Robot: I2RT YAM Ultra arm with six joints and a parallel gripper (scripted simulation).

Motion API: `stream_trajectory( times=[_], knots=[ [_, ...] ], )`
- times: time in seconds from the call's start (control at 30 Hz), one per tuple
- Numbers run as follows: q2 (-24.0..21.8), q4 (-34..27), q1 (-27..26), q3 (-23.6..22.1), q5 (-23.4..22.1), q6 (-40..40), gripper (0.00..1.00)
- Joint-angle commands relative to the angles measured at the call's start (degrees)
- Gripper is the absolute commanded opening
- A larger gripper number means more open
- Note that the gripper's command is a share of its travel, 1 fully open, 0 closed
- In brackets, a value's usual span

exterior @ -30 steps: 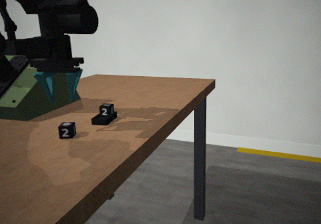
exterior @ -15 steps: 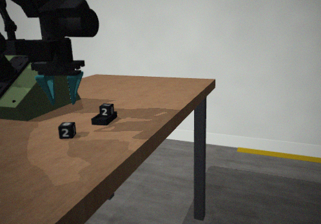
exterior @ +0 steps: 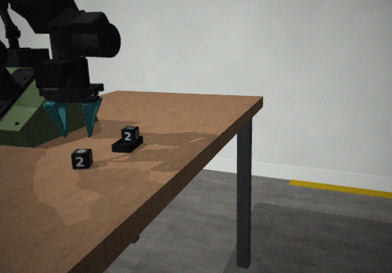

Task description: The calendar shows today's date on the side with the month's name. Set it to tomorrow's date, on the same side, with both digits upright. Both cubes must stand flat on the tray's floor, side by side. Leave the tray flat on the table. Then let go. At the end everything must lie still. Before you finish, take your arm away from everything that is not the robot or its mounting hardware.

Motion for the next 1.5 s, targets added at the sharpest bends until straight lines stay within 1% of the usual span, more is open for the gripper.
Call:
stream_trajectory(
  times=[0.0,0.23,0.63,1.47],
  knots=[
    [-0.1,1.8,0.0,-0.1,0.0,-0.8,0.47],
    [0.8,4.2,-0.9,-1.1,-0.1,-1.8,0.47],
    [1.7,6.3,-1.7,-1.9,-0.2,-2.7,0.47],
    [1.8,6.7,-1.8,-2.0,-0.2,-2.9,0.47]
  ],
)
